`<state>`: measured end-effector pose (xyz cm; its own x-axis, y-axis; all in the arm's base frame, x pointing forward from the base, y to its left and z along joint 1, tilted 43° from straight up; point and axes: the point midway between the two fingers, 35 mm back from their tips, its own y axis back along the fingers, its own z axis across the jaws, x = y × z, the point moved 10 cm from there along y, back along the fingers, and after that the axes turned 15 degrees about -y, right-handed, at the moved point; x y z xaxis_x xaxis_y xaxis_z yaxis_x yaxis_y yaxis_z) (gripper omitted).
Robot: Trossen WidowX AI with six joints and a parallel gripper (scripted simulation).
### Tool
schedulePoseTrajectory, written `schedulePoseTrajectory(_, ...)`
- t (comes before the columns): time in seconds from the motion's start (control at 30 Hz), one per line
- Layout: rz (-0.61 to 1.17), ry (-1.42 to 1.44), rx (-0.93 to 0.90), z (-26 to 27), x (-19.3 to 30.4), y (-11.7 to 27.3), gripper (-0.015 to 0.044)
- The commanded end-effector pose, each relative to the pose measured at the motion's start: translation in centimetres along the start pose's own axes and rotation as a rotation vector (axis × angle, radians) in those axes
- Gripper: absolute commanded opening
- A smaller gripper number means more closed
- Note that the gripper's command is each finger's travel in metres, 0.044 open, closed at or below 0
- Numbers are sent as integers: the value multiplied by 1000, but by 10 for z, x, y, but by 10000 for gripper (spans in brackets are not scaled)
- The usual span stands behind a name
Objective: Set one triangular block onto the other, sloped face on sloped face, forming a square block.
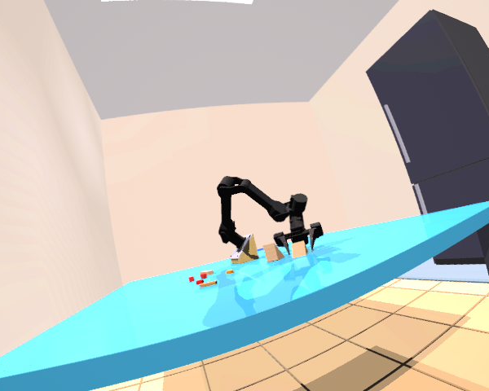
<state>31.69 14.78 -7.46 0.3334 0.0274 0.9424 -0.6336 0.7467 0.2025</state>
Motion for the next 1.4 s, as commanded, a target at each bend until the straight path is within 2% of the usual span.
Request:
schedulePoseTrajectory(0.0,0,0,0,0,0,0,335)
schedulePoseTrajectory(0.13,0,0,0,0,0,0,230)
schedulePoseTrajectory(0.4,0,0,0,0,0,0,177)
schedulePoseTrajectory(0.63,-5,-1,1,-4,3,5,0)
schedulePoseTrajectory(1.37,-10,-3,2,-20,57,61,0)
